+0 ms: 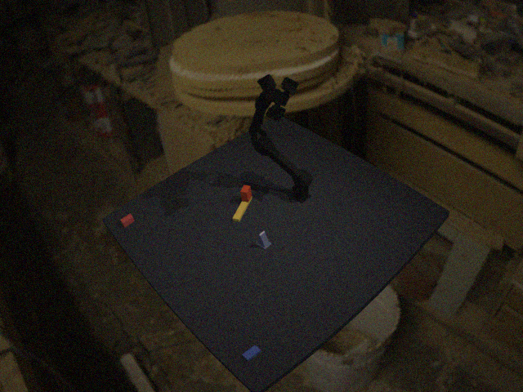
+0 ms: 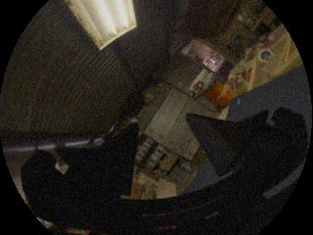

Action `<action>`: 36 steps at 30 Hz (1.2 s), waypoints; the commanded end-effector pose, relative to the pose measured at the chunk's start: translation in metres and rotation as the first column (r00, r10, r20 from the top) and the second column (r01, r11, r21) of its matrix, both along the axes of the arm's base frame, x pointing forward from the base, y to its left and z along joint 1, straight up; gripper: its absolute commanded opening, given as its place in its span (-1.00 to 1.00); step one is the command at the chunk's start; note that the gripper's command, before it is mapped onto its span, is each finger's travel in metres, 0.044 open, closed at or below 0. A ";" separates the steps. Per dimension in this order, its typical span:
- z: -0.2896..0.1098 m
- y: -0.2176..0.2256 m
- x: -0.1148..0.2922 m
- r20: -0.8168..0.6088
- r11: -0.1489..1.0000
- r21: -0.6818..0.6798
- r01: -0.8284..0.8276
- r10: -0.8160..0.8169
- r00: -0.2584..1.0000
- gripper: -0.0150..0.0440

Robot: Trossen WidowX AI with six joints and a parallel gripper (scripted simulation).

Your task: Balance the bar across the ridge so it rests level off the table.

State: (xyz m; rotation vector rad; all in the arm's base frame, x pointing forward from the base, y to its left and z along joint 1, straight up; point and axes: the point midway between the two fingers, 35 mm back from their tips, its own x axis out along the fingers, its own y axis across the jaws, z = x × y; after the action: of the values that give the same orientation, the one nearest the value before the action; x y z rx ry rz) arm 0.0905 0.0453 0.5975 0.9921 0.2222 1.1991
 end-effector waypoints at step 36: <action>-0.059 0.092 0.020 0.460 0.722 -0.478 0.500 -0.279 0.843 0.58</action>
State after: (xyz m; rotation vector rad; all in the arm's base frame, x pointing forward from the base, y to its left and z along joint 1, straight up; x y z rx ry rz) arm 0.1055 0.1300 0.5466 0.2945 0.0570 0.8278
